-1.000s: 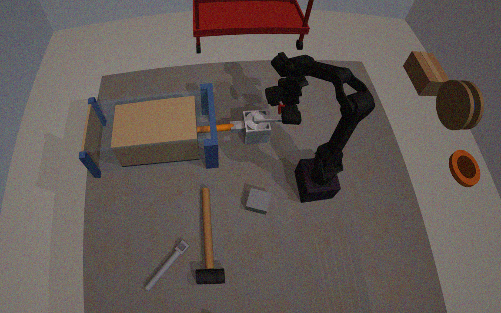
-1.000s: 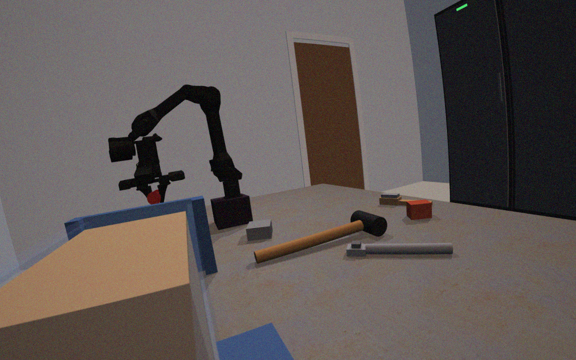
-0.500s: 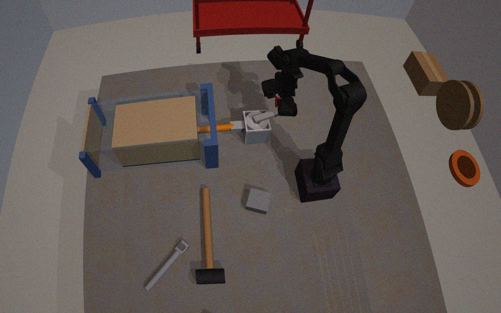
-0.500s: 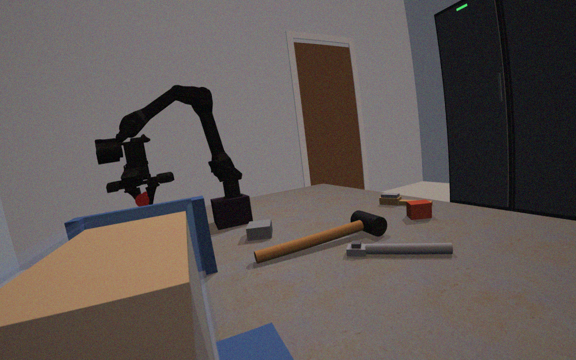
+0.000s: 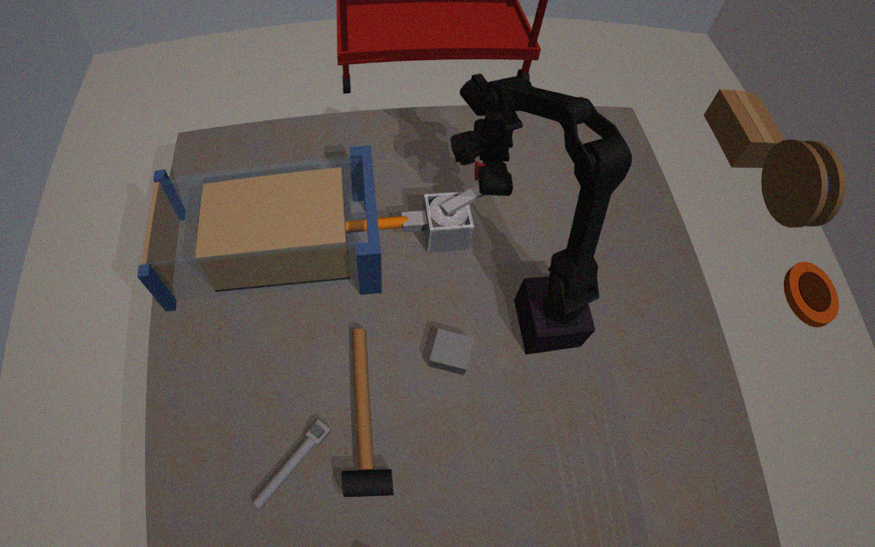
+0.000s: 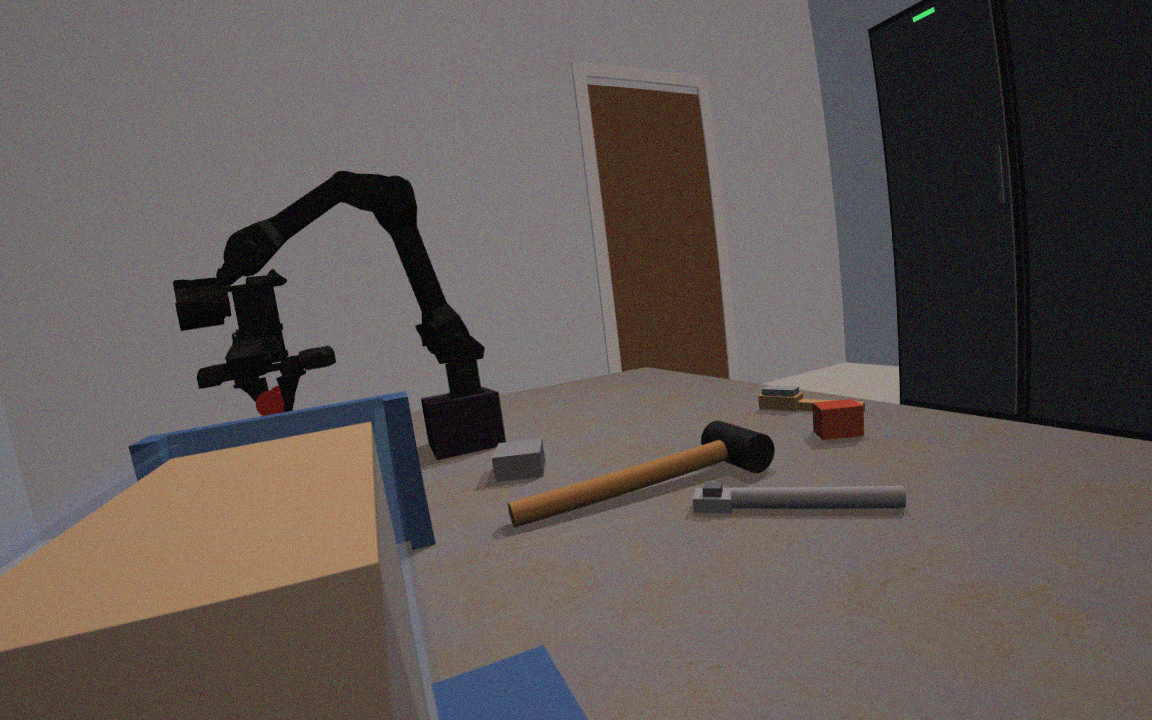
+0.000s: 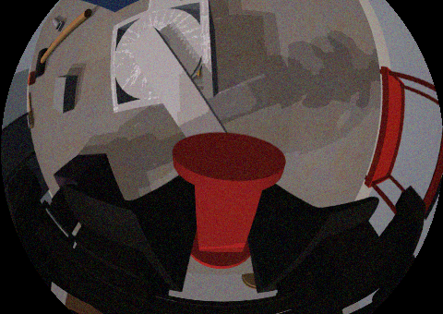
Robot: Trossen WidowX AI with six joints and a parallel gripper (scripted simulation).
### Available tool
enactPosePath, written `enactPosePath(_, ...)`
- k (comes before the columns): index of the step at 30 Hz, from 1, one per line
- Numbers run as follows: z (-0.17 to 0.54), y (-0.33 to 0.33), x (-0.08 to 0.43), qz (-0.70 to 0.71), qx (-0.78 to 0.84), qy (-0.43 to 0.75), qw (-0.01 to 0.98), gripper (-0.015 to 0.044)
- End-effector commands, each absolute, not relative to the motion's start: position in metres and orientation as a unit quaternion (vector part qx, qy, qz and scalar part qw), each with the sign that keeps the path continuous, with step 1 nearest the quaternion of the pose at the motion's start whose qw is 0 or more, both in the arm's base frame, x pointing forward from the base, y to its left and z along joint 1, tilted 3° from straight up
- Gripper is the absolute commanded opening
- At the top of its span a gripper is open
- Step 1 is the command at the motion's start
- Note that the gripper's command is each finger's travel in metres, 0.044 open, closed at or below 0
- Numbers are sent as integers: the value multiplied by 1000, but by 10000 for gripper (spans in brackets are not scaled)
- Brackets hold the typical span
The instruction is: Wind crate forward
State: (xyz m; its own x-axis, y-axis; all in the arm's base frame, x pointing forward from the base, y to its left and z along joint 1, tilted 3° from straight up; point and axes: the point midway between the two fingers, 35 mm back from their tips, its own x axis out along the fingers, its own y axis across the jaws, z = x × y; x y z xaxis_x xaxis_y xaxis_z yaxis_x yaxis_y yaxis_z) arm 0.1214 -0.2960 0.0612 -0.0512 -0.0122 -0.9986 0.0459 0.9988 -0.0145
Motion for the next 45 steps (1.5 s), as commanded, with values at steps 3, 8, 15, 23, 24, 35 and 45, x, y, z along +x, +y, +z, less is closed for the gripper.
enactPosePath(3,61,-309,133,-30,4,718,695,0)
enactPosePath(8,61,-313,137,-30,4,718,695,0)
enactPosePath(15,61,-319,145,-30,3,718,696,0)
enactPosePath(23,61,-325,154,-30,3,717,696,0)
enactPosePath(24,61,-325,154,-30,3,717,696,0)
enactPosePath(35,61,-332,168,-30,3,717,696,0)
enactPosePath(45,61,-335,180,-30,3,717,697,0)
